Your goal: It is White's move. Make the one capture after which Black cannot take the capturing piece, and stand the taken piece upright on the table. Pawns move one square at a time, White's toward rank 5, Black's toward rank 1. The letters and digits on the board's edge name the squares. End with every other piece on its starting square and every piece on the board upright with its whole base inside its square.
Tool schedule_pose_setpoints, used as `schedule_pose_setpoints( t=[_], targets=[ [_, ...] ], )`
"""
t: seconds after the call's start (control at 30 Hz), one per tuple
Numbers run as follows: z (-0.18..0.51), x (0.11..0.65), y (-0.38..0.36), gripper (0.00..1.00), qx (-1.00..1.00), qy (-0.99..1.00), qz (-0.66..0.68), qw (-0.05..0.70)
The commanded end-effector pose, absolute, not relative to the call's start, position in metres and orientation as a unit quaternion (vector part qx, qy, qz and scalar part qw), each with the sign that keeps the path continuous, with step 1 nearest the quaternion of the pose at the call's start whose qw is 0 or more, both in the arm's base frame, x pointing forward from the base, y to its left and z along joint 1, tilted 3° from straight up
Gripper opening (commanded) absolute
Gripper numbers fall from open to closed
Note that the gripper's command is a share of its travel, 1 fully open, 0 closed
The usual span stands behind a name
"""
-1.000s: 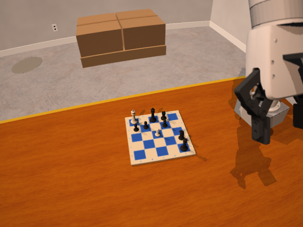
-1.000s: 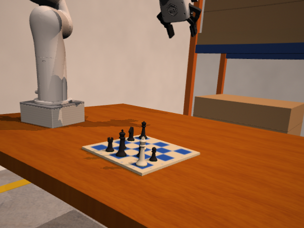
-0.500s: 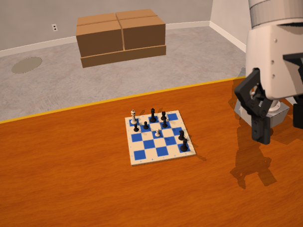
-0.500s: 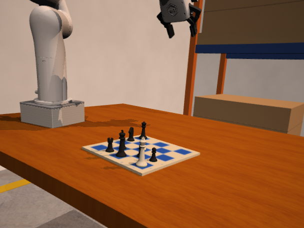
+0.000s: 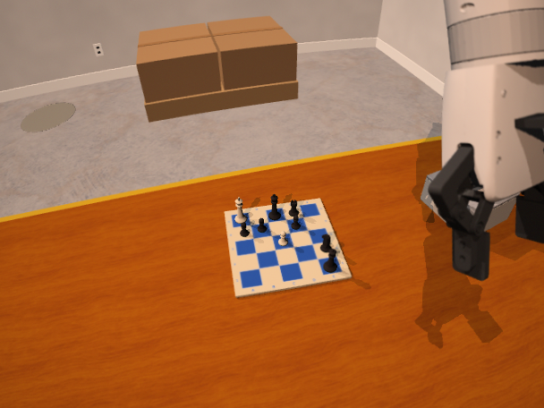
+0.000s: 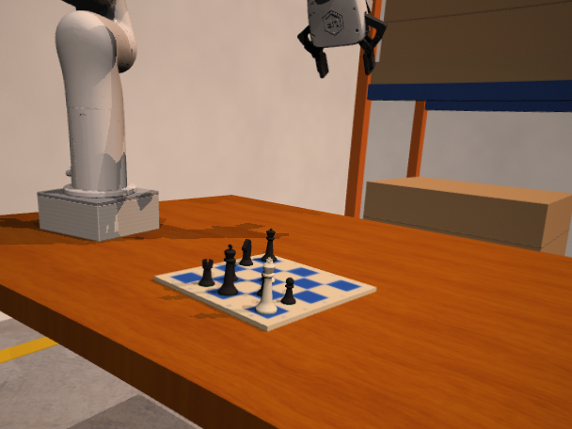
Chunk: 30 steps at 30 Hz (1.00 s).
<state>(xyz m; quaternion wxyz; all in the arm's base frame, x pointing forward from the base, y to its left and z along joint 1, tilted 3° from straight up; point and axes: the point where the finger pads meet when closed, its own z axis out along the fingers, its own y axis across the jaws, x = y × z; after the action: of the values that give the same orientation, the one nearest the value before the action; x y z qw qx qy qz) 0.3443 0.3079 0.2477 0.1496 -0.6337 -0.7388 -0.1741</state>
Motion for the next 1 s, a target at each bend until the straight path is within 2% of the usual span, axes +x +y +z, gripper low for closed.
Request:
schedule_pose_setpoints(
  t=[0.0,0.5,0.97],
  targets=[
    [0.231,0.353,0.314,1.0,-0.543,-0.82,-0.126,0.13],
    [0.159,0.383,0.305,1.0,-0.254,-0.961,0.029,0.11],
    [0.101,0.413,0.275,1.0,0.023,-0.972,0.184,0.147]
  ],
)
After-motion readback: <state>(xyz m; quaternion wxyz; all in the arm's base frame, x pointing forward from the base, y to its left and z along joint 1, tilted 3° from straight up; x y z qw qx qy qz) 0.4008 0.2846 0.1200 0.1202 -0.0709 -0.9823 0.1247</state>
